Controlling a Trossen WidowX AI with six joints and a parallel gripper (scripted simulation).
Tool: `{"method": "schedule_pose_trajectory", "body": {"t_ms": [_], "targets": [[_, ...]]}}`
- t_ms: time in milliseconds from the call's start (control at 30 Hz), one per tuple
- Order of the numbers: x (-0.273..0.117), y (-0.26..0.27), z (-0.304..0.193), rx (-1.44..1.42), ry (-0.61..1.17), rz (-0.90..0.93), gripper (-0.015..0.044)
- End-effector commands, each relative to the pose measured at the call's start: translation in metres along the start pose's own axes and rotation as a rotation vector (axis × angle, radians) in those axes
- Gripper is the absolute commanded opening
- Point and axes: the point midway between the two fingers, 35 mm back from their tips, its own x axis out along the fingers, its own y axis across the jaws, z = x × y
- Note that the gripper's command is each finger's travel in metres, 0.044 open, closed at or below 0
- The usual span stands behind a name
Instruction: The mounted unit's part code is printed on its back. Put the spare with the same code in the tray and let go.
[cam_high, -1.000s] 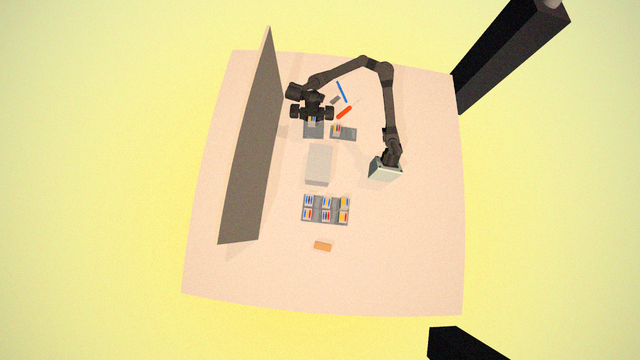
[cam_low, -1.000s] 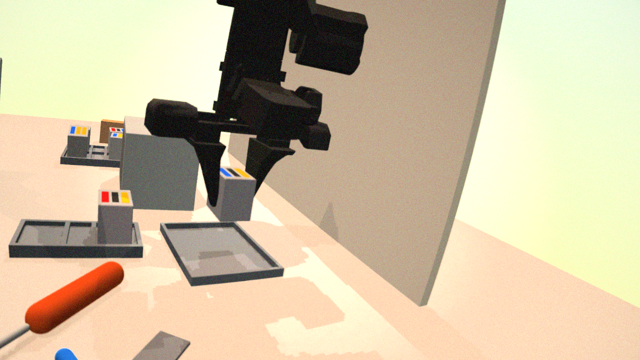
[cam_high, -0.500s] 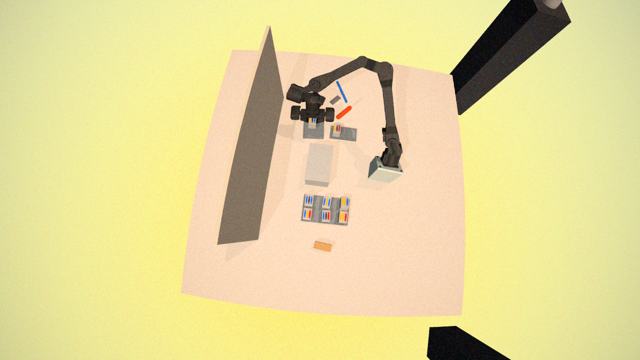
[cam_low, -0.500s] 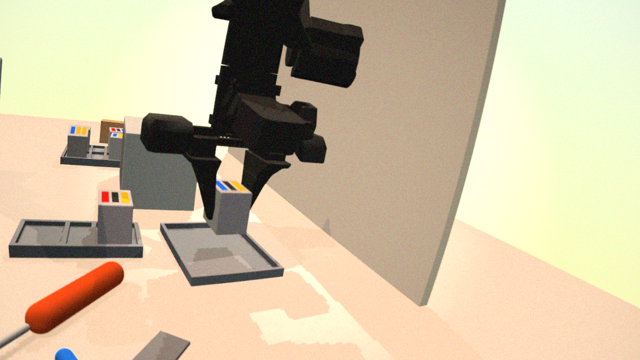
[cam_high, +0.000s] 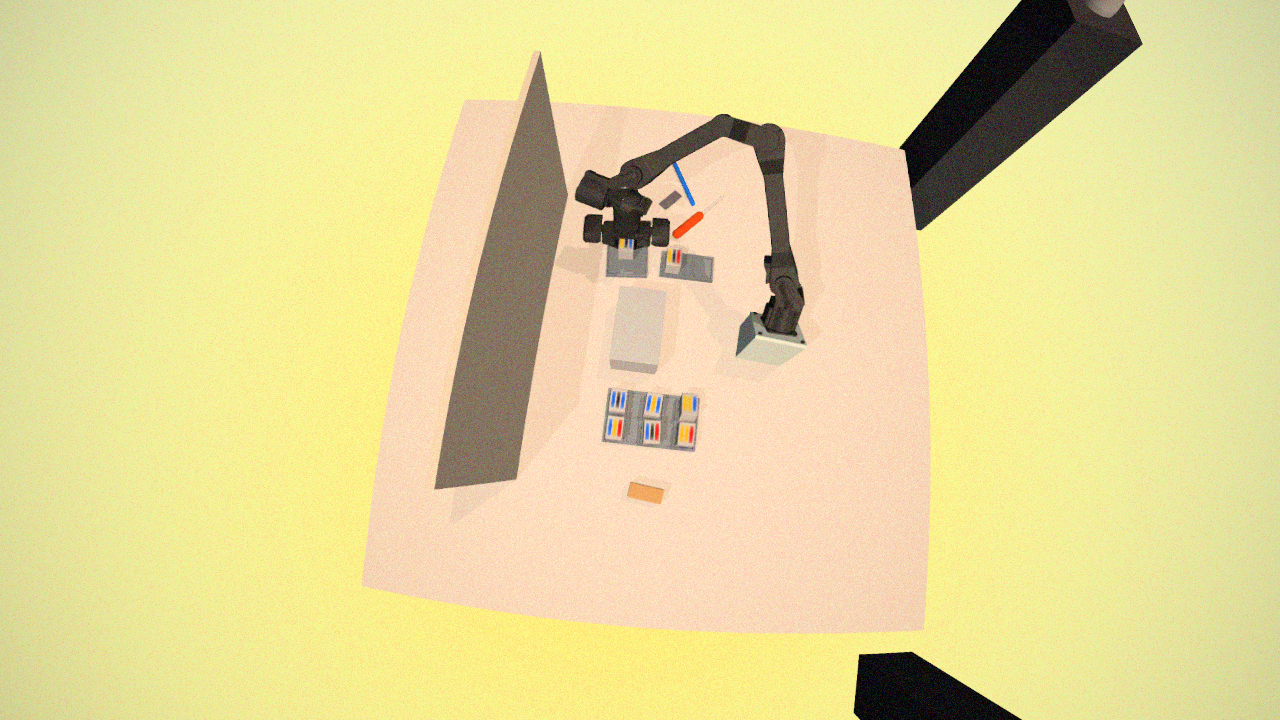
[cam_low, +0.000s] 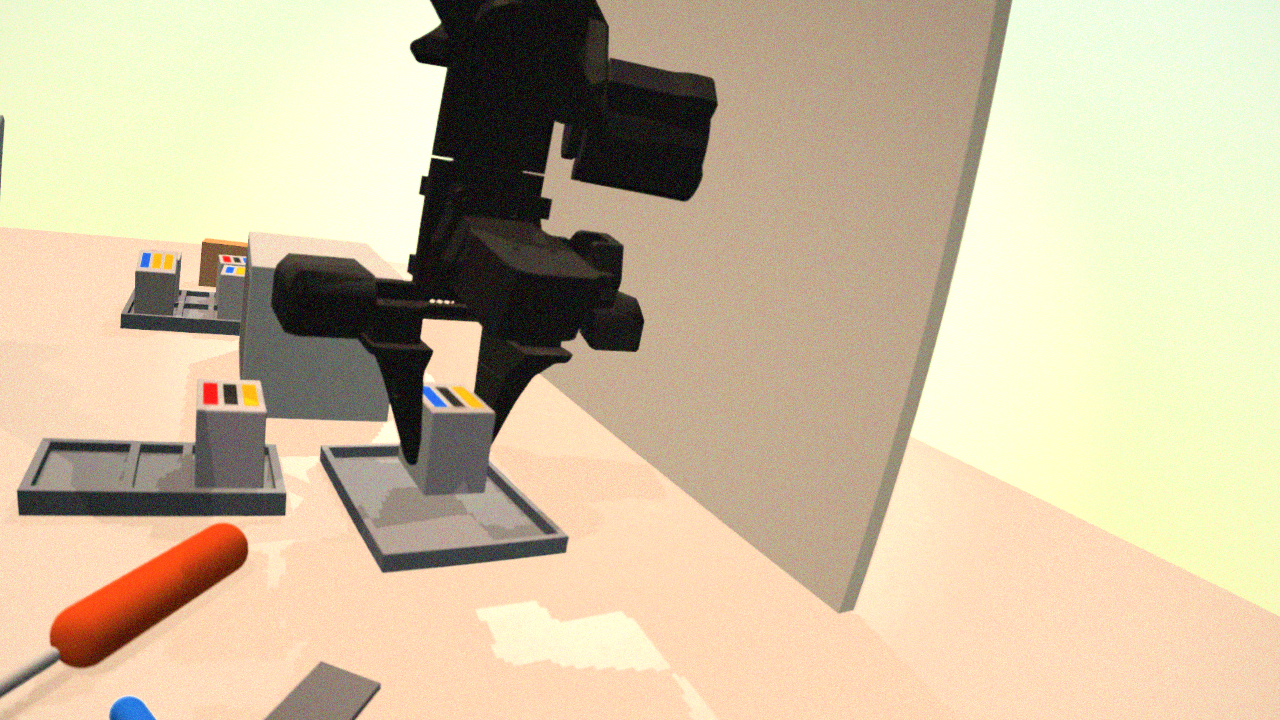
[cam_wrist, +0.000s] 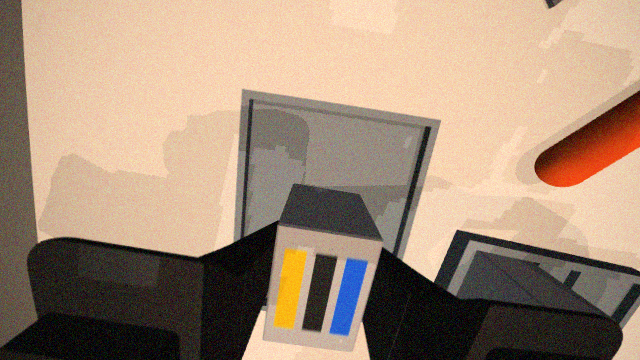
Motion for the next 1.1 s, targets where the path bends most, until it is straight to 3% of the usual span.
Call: {"method": "schedule_pose_trajectory", "body": {"t_ms": [0, 33, 600, 667, 867, 1067], "targets": [[0.004, -0.002, -0.001, -0.007, 0.001, -0.003, 0.0000], [0.005, -0.002, -0.001, -0.007, 0.001, -0.003, 0.0000], [0.002, -0.001, 0.000, 0.000, -0.001, 0.000, 0.0440], [-0.009, 0.001, 0.000, -0.001, 0.002, 0.000, 0.0440], [-0.102, -0.001, -0.001, -0.007, 0.006, -0.003, 0.0440], [-0.103, 0.002, -0.003, -0.011, 0.010, 0.017, 0.0440]]}}
